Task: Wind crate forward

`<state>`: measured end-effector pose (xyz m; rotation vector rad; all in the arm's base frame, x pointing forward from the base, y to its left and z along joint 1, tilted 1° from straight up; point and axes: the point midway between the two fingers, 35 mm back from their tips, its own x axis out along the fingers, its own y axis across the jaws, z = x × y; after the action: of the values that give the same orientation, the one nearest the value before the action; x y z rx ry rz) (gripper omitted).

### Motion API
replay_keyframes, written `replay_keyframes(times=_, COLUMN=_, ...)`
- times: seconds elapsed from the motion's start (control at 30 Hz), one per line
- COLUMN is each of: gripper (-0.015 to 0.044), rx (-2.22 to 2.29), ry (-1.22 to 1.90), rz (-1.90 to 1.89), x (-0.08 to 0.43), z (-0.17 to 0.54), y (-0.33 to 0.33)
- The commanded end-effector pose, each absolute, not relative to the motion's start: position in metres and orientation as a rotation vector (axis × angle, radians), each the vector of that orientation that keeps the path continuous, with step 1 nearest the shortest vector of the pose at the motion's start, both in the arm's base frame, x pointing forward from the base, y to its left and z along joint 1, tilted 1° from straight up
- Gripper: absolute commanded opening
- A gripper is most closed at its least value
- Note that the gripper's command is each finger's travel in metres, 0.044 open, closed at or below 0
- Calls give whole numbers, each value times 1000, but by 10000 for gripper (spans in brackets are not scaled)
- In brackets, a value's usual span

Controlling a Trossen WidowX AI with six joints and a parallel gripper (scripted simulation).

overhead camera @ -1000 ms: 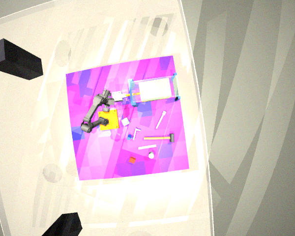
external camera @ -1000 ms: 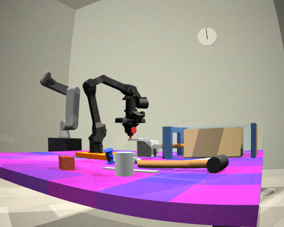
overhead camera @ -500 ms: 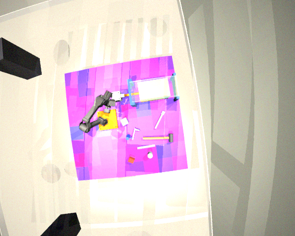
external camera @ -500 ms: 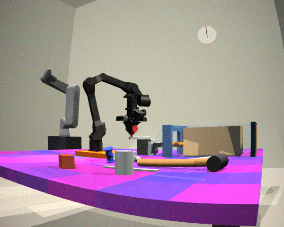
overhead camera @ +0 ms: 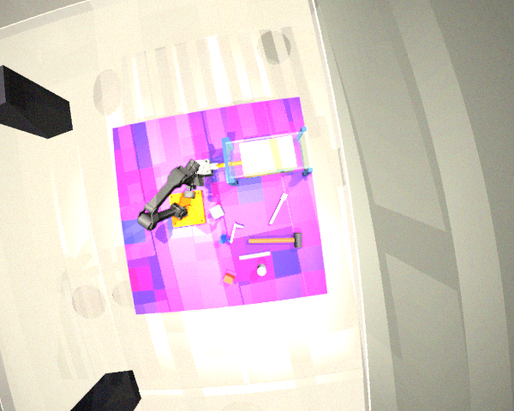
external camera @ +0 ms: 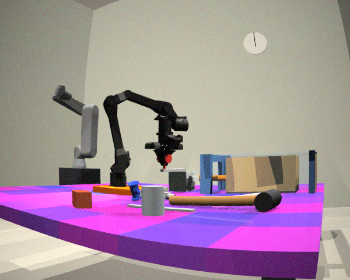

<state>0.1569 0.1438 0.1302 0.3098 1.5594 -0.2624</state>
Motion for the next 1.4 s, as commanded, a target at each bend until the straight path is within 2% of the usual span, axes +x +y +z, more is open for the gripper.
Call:
replay_keyframes(times=0.0, gripper=0, rx=309, ry=1522, rz=-286, x=172, z=130, y=137)
replay_keyframes(times=1.37, gripper=0, rx=309, ry=1516, rz=-286, x=227, z=132, y=134)
